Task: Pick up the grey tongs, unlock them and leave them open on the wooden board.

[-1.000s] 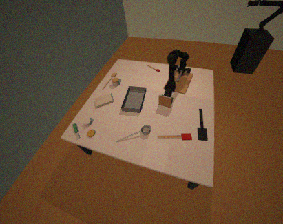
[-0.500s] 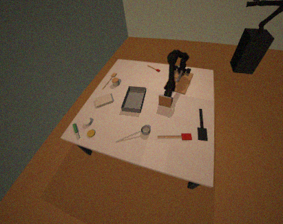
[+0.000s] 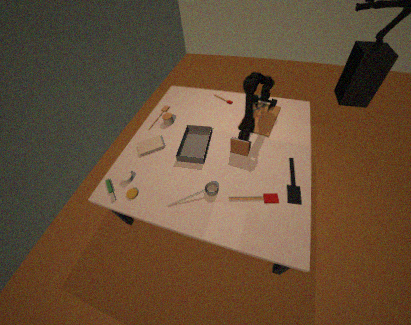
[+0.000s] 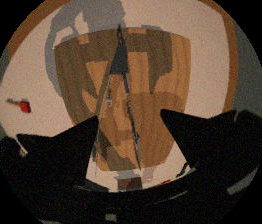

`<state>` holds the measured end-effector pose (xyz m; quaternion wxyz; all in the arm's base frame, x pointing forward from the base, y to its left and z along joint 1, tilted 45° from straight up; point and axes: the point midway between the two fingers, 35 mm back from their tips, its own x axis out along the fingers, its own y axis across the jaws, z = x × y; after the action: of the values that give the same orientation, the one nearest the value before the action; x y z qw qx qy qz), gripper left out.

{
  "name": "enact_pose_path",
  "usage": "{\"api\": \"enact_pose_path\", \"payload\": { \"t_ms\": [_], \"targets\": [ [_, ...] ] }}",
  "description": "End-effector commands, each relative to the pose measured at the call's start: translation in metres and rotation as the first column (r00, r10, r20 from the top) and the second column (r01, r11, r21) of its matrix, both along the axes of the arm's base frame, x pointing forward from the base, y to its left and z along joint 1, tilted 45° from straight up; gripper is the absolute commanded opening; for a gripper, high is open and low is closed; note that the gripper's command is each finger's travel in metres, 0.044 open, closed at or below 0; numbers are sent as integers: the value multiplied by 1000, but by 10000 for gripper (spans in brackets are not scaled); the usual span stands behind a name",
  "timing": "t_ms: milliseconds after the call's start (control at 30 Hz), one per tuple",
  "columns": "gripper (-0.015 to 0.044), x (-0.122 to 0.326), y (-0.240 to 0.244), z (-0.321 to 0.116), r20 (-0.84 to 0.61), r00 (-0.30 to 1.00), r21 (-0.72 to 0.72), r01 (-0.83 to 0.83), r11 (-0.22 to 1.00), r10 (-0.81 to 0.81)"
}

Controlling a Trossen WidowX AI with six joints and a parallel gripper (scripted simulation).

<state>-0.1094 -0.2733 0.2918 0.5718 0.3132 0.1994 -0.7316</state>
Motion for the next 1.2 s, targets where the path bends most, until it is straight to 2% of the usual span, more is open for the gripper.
{"api": "enact_pose_path", "payload": {
  "t_ms": [0, 333, 633, 967, 1167],
  "targets": [
    [440, 8, -1, 4, 5, 1000, 7, 2, 1000, -2],
    [440, 92, 5, 43, 26, 1000, 54, 3, 999, -5],
    [440, 148, 34, 82, 21, 1000, 12, 8, 1000, -8],
    [440, 154, 65, 108, 9, 999, -25, -49, 998, 49],
    [440, 154, 66, 109, 9, 999, -26, -52, 998, 52]
  ]
}}
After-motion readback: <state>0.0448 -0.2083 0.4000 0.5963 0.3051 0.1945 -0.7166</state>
